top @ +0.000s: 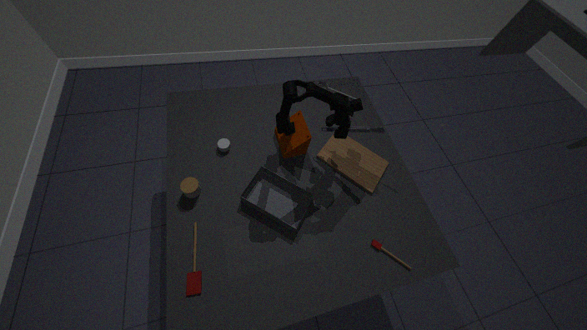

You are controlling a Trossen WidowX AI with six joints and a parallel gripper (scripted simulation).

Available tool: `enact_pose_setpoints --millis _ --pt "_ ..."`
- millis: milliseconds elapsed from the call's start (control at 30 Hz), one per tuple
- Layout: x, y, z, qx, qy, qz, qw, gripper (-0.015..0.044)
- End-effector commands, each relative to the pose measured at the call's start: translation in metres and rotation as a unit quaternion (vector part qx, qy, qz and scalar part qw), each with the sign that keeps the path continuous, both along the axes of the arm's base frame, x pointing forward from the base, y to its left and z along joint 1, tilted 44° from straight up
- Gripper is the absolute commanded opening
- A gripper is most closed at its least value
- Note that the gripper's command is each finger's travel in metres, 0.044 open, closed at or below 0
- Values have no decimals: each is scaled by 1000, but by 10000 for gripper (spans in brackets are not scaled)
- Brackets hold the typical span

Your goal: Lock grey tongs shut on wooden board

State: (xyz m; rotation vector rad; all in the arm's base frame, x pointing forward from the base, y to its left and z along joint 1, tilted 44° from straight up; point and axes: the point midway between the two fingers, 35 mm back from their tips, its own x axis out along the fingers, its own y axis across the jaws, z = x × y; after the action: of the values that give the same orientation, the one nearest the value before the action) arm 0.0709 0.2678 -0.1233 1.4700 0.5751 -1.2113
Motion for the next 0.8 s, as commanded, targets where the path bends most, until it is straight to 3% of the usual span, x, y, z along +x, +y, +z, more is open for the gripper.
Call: enact_pose_setpoints --millis 0,767 --pt "1 1 -2 -26 10 -16 999 -150" --pt "6 6 14 -180 62 -103 976 -150"
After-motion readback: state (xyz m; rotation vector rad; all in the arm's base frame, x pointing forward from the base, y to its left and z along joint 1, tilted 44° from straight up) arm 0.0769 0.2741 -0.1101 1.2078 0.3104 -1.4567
